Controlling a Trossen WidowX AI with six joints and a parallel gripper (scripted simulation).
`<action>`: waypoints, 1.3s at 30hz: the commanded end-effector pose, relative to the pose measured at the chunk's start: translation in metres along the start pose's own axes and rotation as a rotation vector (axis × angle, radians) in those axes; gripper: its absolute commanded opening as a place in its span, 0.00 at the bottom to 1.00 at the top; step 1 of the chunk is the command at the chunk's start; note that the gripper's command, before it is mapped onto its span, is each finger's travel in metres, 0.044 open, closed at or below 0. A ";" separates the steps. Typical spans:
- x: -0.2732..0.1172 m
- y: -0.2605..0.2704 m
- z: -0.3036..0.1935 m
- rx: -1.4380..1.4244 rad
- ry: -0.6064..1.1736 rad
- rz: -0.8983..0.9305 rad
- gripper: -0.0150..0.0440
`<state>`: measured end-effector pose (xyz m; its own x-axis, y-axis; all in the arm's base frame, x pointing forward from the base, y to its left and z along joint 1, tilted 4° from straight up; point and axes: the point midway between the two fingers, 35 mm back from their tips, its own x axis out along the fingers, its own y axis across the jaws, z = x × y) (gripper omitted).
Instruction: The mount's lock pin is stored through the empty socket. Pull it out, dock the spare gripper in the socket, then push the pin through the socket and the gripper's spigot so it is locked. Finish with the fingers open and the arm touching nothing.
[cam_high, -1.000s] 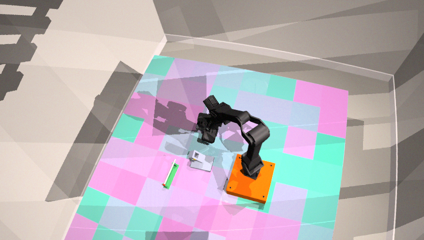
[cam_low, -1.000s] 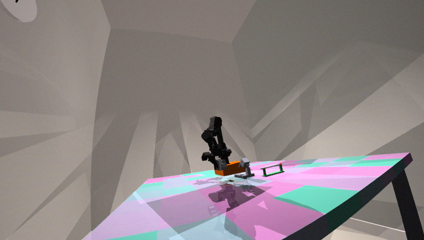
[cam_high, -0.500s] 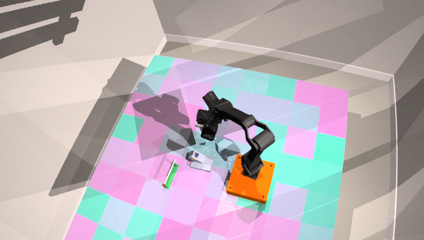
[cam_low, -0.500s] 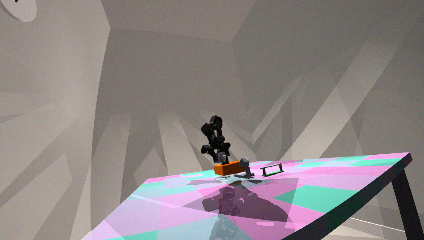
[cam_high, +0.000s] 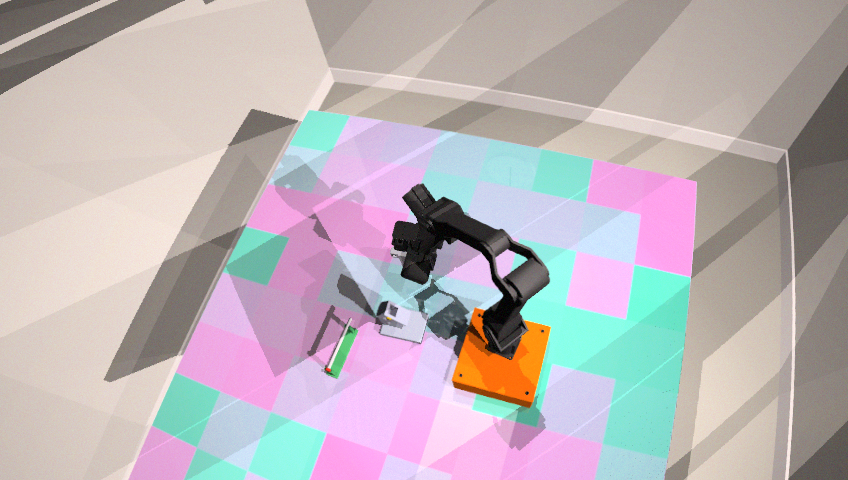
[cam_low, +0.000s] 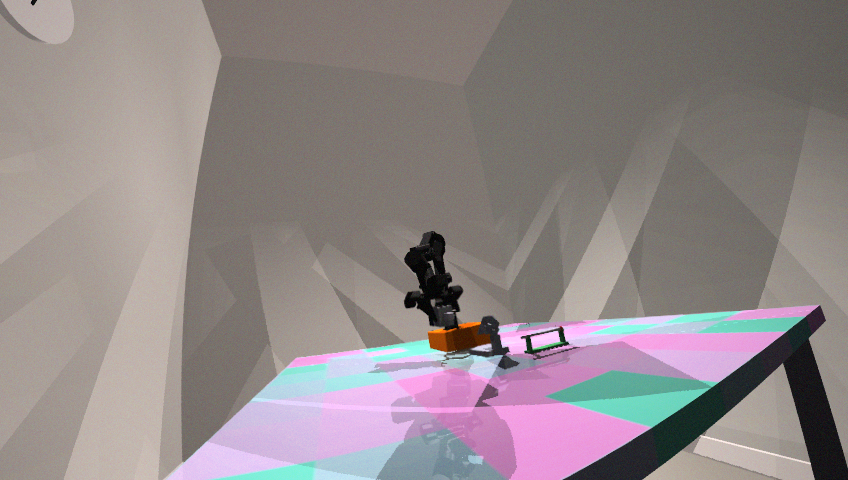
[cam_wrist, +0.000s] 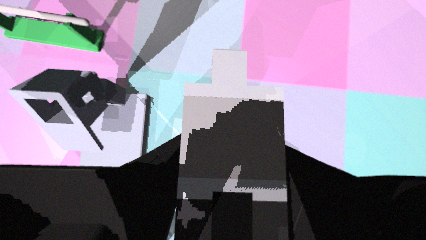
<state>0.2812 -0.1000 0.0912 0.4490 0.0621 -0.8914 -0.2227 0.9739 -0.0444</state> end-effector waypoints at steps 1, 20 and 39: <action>0.001 0.010 0.004 0.009 0.030 0.023 0.25; -0.002 0.068 0.002 0.054 0.274 0.098 0.25; -0.022 0.118 -0.009 0.049 0.528 0.067 0.25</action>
<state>0.2404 0.0044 0.0974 -0.0298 0.0417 -0.9987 -0.1910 0.9805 0.0467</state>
